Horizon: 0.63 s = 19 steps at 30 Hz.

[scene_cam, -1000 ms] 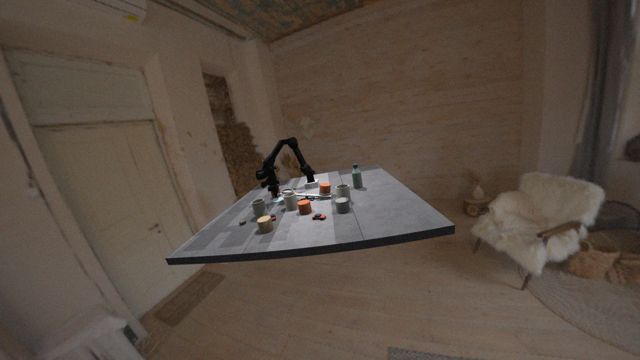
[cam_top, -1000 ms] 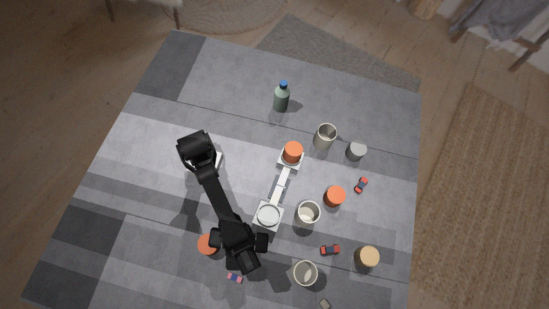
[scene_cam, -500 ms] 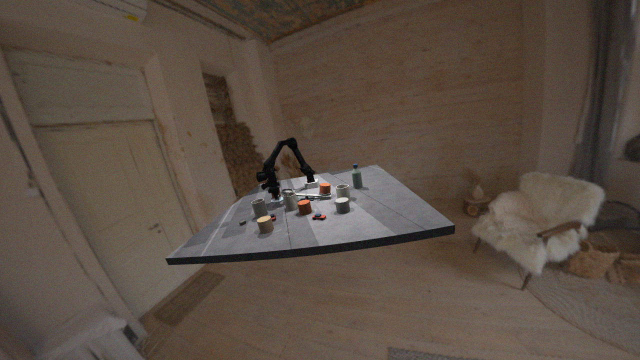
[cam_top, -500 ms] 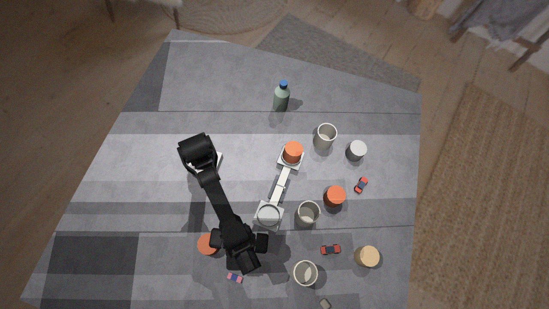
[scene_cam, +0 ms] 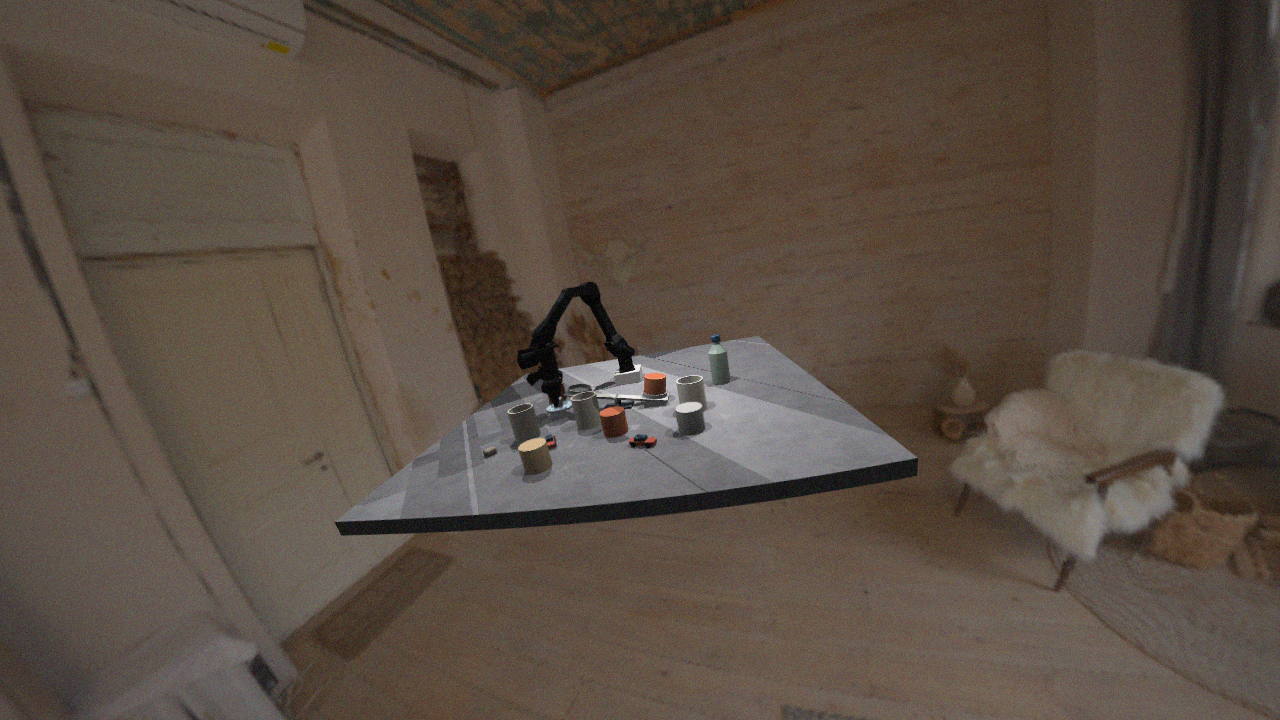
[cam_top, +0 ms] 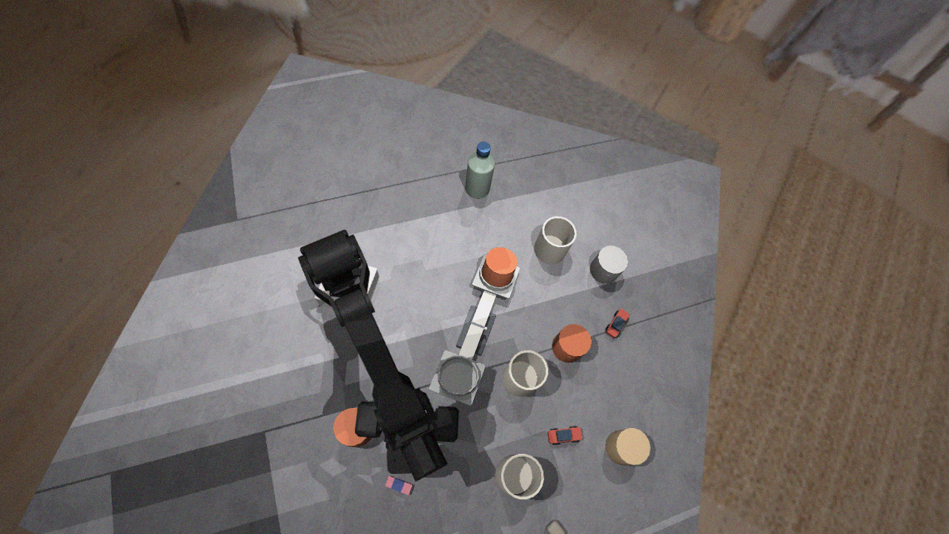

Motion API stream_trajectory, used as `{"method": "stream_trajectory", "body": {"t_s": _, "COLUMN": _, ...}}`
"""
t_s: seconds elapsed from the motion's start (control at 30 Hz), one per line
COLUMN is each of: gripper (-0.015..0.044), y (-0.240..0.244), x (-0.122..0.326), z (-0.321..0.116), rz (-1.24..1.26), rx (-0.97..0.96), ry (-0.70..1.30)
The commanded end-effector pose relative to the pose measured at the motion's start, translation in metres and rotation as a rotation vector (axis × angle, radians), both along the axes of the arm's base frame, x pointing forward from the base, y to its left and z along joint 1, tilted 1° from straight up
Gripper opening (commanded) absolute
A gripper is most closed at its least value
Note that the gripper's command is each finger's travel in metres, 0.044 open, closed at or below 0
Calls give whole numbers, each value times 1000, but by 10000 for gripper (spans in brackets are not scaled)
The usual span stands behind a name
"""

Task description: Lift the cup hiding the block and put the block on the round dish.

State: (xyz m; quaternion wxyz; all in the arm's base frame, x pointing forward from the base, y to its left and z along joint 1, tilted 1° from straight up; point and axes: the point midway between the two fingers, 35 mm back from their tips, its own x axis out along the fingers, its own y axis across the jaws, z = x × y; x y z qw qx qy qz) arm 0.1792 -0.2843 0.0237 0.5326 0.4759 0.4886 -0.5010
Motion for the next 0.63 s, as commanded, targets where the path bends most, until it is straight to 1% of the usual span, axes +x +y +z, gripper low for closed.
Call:
{"method": "stream_trajectory", "body": {"t_s": 0.0, "gripper": 440, "y": -4, "x": 2, "z": 16, "rz": 13, "rx": -23, "ry": -5}}
{"method": "stream_trajectory", "body": {"t_s": 0.2, "gripper": 440, "y": 6, "x": -4, "z": 49, "rz": -37, "rx": 27, "ry": -2}}
{"method": "stream_trajectory", "body": {"t_s": 0.33, "gripper": 440, "y": 7, "x": -4, "z": 54, "rz": -40, "rx": 30, "ry": -2}}
{"method": "stream_trajectory", "body": {"t_s": 0.47, "gripper": 440, "y": 11, "x": -7, "z": 93, "rz": -30, "rx": 25, "ry": 5}}
{"method": "stream_trajectory", "body": {"t_s": 0.6, "gripper": 440, "y": 11, "x": -7, "z": 96, "rz": -29, "rx": 25, "ry": 5}}
